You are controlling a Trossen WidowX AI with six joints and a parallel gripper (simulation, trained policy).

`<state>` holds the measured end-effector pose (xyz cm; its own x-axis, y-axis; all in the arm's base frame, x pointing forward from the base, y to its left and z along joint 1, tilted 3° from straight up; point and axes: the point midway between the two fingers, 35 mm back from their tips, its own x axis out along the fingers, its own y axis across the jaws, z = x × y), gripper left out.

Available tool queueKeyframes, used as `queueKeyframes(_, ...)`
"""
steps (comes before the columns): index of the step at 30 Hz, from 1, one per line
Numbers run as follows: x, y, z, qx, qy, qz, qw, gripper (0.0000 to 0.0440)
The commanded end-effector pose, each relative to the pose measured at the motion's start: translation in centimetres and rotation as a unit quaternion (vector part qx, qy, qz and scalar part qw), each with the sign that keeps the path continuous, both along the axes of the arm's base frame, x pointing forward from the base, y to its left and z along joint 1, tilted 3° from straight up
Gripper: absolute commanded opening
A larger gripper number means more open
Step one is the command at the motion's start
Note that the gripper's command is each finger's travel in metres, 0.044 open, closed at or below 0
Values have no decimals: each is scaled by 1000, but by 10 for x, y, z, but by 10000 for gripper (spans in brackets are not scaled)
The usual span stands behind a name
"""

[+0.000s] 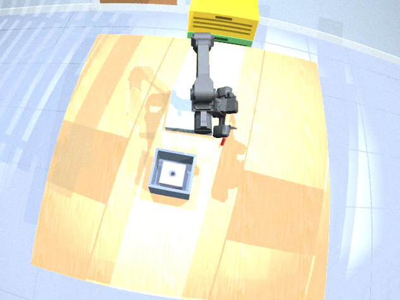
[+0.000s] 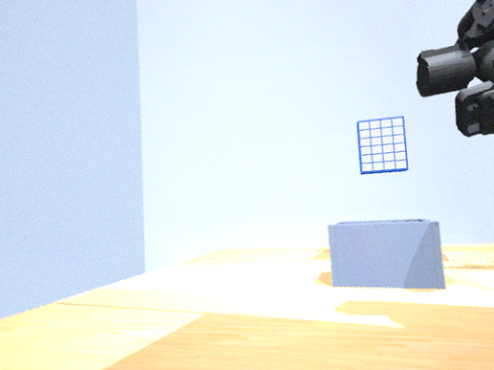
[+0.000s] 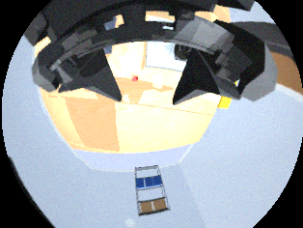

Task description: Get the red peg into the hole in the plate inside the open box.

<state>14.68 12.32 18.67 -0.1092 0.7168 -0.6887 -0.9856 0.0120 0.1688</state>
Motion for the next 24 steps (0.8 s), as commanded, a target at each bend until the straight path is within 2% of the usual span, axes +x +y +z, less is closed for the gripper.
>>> queueKeyframes(1,0,0,2,-8,2,-6,1000,415)
queueKeyframes(12,-17,-3,-2,-113,118,-112,980,440)
queueKeyframes(18,-23,-6,-6,-164,173,-180,954,440)
queueKeyframes(24,-27,-10,-12,-210,218,-254,919,440)
